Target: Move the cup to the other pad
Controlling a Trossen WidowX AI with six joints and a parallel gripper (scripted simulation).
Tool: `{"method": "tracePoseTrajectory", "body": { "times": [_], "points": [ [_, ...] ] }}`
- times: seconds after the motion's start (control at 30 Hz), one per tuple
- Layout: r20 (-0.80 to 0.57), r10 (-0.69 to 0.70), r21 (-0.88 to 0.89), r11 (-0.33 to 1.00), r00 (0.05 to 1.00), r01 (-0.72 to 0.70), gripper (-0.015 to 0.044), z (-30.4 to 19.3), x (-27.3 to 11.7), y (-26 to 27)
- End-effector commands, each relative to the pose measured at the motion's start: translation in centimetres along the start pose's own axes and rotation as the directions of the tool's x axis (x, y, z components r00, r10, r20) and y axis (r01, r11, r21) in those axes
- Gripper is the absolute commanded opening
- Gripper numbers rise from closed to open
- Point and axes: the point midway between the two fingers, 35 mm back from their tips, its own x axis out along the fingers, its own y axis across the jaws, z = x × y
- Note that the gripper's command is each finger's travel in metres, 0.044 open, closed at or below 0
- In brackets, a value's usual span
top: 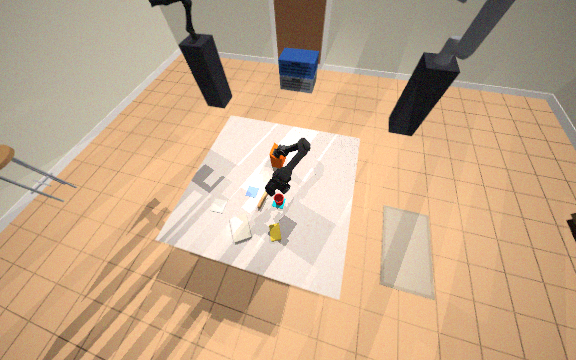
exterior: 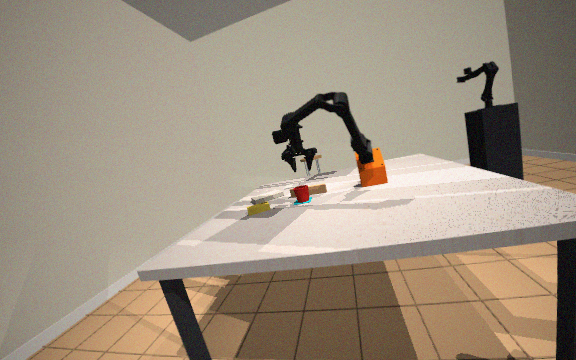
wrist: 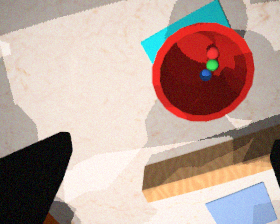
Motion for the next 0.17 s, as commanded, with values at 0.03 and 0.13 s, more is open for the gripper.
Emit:
{"method": "tracePoseTrajectory", "body": {
  "times": [0.03, 0.13],
  "points": [
    [0.0, 0.0, 0.002, 1.0, 1.0, 0.0, 0.044, -0.01, 0.08, 0.01],
    [0.0, 0.0, 0.002, 1.0, 1.0, 0.0, 0.044, -0.01, 0.08, 0.01]
  ]
}}
